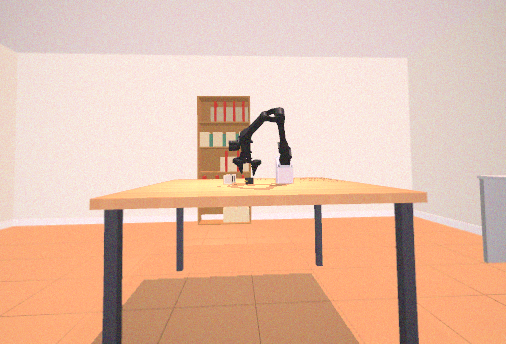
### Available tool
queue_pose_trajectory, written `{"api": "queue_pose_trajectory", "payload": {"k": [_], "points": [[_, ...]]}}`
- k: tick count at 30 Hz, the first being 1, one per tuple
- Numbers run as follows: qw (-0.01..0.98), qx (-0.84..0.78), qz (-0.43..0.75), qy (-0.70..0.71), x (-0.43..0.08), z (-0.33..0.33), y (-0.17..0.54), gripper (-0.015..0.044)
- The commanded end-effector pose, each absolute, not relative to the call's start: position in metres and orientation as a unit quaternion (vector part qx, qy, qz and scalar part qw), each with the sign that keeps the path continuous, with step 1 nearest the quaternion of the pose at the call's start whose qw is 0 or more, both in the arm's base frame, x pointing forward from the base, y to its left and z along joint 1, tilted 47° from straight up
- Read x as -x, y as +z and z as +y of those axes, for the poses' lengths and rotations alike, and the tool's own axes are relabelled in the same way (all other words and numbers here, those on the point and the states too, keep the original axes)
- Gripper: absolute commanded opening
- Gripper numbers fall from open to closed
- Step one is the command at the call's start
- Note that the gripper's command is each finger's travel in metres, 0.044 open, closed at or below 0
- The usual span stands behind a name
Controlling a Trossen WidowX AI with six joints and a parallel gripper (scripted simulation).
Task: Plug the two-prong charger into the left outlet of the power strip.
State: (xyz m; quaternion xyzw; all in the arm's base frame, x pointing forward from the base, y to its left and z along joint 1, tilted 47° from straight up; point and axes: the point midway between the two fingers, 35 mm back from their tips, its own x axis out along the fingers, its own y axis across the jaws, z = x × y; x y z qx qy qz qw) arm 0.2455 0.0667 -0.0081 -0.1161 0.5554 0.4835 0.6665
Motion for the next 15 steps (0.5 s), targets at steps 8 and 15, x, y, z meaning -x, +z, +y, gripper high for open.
{"api": "queue_pose_trajectory", "payload": {"k": [8, 15], "points": [[0.674, 0.048, 0.524, 0.519, -0.234, 0.051, -0.01, 0.044], [0.679, 0.027, 0.511, 0.526, -0.232, 0.047, -0.01, 0.044]]}}
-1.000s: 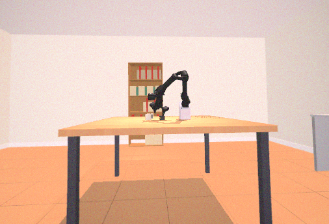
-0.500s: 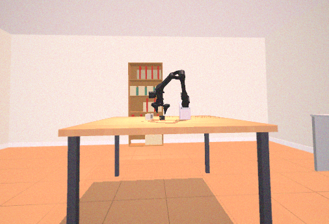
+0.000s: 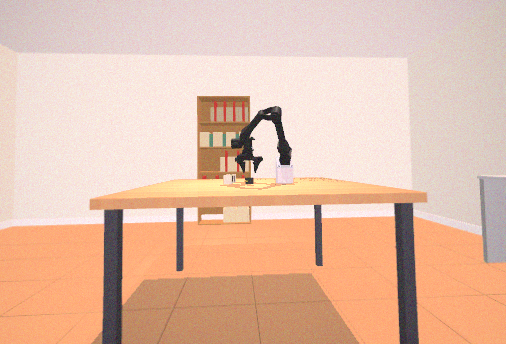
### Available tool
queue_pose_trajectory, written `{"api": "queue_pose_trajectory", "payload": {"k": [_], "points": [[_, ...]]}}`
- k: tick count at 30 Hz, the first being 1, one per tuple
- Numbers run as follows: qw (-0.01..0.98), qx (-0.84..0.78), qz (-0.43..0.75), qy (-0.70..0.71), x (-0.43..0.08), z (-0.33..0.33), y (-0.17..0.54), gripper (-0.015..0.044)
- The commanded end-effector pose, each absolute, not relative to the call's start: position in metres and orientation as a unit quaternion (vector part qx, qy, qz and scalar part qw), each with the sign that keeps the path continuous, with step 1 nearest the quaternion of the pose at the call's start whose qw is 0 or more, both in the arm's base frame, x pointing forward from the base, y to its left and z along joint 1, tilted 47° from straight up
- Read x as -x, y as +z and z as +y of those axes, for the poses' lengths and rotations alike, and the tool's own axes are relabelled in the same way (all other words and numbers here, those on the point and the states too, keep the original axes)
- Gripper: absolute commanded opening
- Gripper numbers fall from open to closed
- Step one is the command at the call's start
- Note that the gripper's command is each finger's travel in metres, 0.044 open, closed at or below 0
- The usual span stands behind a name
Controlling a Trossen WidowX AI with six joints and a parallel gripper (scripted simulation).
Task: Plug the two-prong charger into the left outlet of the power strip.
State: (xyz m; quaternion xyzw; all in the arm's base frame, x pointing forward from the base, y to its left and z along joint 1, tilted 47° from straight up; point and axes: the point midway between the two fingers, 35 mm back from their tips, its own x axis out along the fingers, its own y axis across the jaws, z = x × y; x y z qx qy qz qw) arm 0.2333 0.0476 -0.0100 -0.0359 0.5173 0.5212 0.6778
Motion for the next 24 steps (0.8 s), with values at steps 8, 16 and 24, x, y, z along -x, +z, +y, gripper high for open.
{"api": "queue_pose_trajectory", "payload": {"k": [8, 16, 24], "points": [[0.679, 0.027, 0.511, 0.526, -0.231, 0.054, -0.017, 0.044], [0.68, 0.027, 0.511, 0.526, -0.231, 0.06, -0.023, 0.044], [0.68, 0.027, 0.511, 0.526, -0.232, 0.07, -0.032, 0.044]]}}
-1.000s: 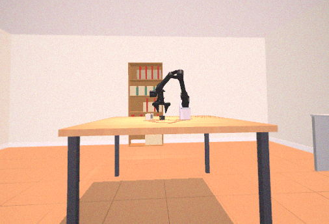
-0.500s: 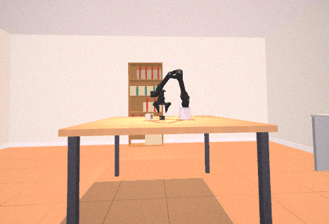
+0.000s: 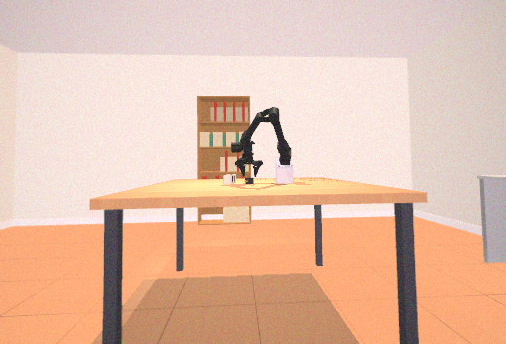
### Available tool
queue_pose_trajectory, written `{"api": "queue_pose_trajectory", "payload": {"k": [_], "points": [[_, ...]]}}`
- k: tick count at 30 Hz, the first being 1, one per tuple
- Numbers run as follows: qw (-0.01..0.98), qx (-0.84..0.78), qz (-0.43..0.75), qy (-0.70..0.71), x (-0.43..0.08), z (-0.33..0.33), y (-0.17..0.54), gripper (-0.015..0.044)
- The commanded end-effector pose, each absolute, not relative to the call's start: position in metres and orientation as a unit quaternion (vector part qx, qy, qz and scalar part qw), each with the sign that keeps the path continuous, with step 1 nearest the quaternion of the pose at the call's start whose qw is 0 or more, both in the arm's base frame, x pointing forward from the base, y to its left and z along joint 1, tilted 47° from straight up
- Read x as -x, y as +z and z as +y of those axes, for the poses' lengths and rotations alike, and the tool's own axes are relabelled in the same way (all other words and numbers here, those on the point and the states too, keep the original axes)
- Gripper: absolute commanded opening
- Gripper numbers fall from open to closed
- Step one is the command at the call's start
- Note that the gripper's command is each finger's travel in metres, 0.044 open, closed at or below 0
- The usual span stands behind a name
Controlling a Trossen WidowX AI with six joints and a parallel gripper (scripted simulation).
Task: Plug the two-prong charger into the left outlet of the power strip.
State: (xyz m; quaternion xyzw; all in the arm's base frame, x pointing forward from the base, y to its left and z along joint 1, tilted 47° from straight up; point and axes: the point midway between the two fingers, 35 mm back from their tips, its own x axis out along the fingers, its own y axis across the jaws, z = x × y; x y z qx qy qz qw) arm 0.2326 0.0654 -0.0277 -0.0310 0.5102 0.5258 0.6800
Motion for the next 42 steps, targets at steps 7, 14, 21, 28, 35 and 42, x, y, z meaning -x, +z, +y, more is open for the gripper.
{"api": "queue_pose_trajectory", "payload": {"k": [7, 14, 21, 28, 35, 42], "points": [[0.68, 0.027, 0.511, 0.526, -0.232, 0.078, -0.04, 0.044], [0.68, 0.026, 0.511, 0.526, -0.231, 0.087, -0.047, 0.044], [0.679, 0.026, 0.51, 0.527, -0.23, 0.094, -0.053, 0.044], [0.679, 0.03, 0.51, 0.527, -0.231, 0.092, -0.052, 0.0309], [0.679, 0.03, 0.51, 0.527, -0.231, 0.092, -0.052, 0.0125], [0.679, 0.03, 0.51, 0.527, -0.231, 0.092, -0.051, 0.0059]]}}
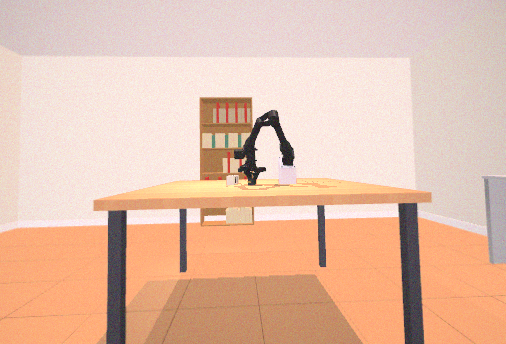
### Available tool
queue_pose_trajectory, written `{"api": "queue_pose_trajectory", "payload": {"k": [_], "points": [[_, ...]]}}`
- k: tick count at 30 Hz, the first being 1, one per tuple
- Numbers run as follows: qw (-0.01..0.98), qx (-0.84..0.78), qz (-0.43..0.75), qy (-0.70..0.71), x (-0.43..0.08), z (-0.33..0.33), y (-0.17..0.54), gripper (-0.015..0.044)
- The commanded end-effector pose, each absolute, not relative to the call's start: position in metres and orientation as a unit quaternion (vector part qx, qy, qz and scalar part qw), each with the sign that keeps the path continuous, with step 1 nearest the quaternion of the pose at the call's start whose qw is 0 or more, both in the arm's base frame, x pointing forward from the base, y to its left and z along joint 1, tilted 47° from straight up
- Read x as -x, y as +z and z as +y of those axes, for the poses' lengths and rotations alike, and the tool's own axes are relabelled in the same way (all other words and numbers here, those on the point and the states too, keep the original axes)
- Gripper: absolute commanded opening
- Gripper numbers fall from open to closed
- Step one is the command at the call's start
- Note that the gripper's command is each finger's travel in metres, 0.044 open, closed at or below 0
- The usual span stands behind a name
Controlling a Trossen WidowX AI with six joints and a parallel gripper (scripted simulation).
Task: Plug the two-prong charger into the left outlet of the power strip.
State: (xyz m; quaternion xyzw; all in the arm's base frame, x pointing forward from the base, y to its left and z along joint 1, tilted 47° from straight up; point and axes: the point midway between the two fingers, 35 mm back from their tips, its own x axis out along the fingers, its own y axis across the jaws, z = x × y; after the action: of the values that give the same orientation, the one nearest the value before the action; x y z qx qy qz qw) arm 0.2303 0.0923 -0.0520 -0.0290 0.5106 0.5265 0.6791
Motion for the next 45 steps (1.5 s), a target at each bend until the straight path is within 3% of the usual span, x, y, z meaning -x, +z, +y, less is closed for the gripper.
{"api": "queue_pose_trajectory", "payload": {"k": [1, 3, 18, 45], "points": [[0.679, 0.03, 0.51, 0.527, -0.231, 0.091, -0.051, 0.0032], [0.679, 0.03, 0.51, 0.527, -0.231, 0.088, -0.048, 0.0], [0.679, 0.027, 0.511, 0.526, -0.231, 0.049, -0.014, 0.0], [0.666, -0.117, 0.603, 0.423, -0.237, 0.046, -0.045, 0.0]]}}
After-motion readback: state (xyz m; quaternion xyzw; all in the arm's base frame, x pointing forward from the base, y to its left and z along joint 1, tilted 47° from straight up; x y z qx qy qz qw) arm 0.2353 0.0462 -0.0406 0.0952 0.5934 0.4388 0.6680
